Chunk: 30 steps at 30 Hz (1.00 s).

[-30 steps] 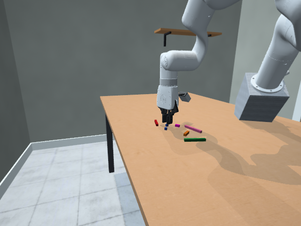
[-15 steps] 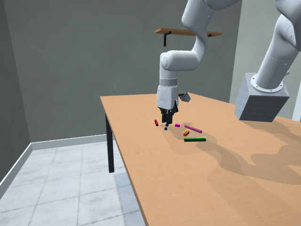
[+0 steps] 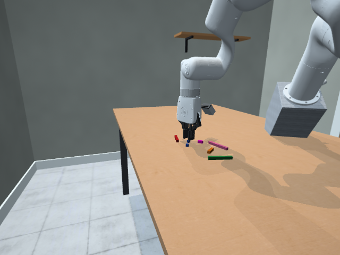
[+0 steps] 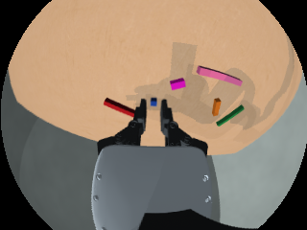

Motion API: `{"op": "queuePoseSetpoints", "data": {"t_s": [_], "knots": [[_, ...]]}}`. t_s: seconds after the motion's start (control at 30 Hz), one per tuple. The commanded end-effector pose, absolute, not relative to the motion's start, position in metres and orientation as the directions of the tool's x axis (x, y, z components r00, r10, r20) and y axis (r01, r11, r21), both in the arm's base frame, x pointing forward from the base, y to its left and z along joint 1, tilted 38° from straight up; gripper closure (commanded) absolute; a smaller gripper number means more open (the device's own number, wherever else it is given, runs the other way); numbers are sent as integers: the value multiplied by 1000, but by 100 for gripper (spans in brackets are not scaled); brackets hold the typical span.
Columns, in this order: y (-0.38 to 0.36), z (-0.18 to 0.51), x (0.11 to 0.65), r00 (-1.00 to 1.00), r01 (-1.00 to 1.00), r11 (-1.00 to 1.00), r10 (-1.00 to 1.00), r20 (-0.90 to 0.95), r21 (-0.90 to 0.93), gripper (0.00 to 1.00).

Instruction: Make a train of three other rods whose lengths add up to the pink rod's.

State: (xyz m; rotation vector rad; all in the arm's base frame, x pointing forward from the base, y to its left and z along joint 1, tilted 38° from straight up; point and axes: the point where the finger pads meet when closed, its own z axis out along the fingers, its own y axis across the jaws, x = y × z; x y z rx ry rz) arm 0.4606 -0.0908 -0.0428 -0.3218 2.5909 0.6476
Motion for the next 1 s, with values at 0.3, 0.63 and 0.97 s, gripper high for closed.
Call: {"op": "queuePoseSetpoints", "data": {"t_s": [0.3, 0.63, 0.97], "knots": [[-92, -42, 461, -872, -324, 864, -113, -477, 386, 76], [-91, -43, 462, -872, -324, 864, -113, -477, 386, 76], [-88, -48, 464, -872, -324, 864, -113, -477, 386, 76]]}}
